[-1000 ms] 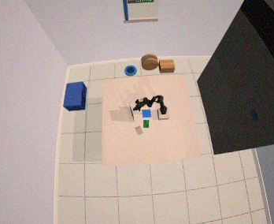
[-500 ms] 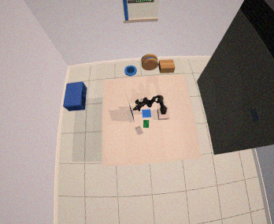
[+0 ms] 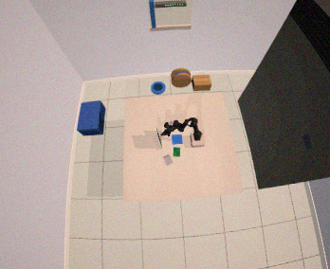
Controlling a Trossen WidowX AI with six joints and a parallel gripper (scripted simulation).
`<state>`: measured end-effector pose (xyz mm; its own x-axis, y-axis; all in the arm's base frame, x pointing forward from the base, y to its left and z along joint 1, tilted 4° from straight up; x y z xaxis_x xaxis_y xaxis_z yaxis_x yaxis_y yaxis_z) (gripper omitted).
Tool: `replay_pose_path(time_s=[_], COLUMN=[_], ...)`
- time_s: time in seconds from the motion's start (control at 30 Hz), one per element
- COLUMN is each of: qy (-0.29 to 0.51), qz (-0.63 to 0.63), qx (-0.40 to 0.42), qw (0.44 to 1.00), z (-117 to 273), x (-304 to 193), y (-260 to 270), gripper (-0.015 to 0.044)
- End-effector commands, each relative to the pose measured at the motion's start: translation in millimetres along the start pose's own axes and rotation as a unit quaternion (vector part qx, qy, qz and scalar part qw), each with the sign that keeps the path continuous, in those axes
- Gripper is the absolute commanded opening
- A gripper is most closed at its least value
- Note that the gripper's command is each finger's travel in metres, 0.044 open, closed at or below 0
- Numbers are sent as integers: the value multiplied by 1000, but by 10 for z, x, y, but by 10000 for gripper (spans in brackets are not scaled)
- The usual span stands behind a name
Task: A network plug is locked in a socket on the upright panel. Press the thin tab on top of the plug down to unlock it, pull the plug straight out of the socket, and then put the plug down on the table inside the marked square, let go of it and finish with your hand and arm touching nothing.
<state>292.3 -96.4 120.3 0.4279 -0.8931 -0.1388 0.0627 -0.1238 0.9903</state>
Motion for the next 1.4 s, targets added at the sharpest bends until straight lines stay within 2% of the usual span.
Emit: replay_pose_path(time_s=[0.0,1.37], qy=[1,0], qz=[-4,-4], qx=[-1,-2], qw=[1000,1000], z=[54,361], x=[-12,-45], y=[-7,-14], gripper=[0,0])
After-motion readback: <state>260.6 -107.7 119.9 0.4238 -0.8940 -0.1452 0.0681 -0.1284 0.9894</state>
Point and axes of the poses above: the point midway between the two fingers, 35 mm back from their tips, its own z axis back along the fingers, its own y axis across the jaws, x = y × z, the point moved 9 cm from there along z, back along the fingers, and after that the axes turned 5 degrees about -z, right-handed, at the moved point
